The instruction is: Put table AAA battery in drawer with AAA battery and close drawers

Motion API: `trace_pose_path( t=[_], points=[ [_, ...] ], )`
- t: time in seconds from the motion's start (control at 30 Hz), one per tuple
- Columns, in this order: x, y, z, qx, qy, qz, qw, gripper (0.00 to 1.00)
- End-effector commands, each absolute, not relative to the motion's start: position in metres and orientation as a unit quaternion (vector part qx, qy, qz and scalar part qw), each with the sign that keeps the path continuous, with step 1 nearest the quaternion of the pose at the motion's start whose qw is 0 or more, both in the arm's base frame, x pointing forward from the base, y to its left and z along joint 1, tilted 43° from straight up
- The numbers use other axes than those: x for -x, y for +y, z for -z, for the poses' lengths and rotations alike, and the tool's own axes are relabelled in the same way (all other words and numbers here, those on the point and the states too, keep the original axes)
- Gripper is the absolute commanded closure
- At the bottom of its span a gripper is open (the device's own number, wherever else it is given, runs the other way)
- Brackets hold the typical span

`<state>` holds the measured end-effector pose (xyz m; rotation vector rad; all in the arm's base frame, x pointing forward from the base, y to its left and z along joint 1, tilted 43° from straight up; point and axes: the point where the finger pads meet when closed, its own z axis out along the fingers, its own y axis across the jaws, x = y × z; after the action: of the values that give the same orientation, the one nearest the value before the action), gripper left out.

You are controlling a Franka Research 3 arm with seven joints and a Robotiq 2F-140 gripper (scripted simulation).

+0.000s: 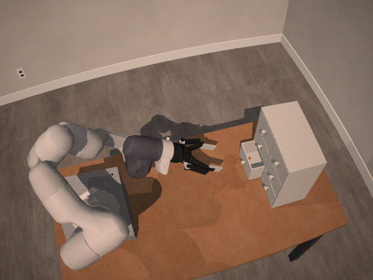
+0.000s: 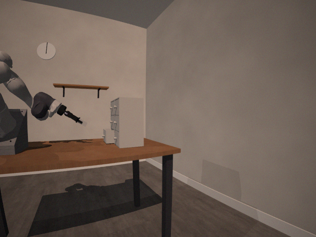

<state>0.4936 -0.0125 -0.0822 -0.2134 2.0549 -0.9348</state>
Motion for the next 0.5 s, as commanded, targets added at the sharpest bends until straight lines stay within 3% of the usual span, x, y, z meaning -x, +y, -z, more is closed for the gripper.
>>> trace_pose_path(
  t=[0.0, 0.47],
  points=[
    [-0.4964, -0.0067, 0.0789, 0.100, 0.819, 0.368, 0.429, 1.00],
    [-0.4964, -0.0067, 0.0789, 0.100, 0.819, 0.368, 0.429, 1.00]
  ],
)
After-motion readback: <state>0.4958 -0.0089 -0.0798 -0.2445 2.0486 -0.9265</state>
